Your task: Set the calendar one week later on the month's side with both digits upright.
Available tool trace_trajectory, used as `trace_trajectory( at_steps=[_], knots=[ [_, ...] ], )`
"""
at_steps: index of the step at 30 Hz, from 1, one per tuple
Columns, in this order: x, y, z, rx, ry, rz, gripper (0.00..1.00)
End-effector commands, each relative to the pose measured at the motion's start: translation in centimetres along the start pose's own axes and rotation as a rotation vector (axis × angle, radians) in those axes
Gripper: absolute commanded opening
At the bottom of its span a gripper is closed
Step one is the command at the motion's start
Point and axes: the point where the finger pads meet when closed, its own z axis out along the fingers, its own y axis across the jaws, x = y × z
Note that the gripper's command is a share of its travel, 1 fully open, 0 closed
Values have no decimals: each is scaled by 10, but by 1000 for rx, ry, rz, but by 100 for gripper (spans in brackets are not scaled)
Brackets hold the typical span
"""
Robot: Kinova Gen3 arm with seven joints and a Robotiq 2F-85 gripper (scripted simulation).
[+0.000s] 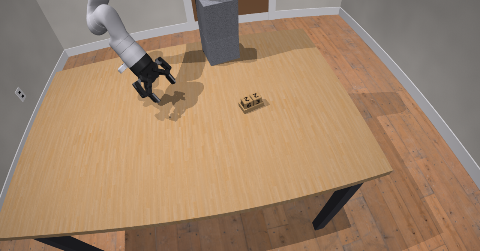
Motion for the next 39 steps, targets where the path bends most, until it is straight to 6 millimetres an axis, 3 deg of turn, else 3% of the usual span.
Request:
trace_trajectory(
  at_steps=[1, 2, 12, 13, 21, 22, 39],
  knots=[
    [-1, -1, 0, -1, 1, -3, 100],
    [-10, -1, 5, -17, 13, -23, 100],
    [-10, -1, 5, -17, 13, -23, 100],
    [-20, -1, 10, -33, 26, -43, 100],
    [-20, -1, 10, -33, 26, -43, 100],
    [-29, 0, 15, -49, 39, -63, 100],
    [-38, 0, 20, -64, 52, -83, 100]
  ],
)
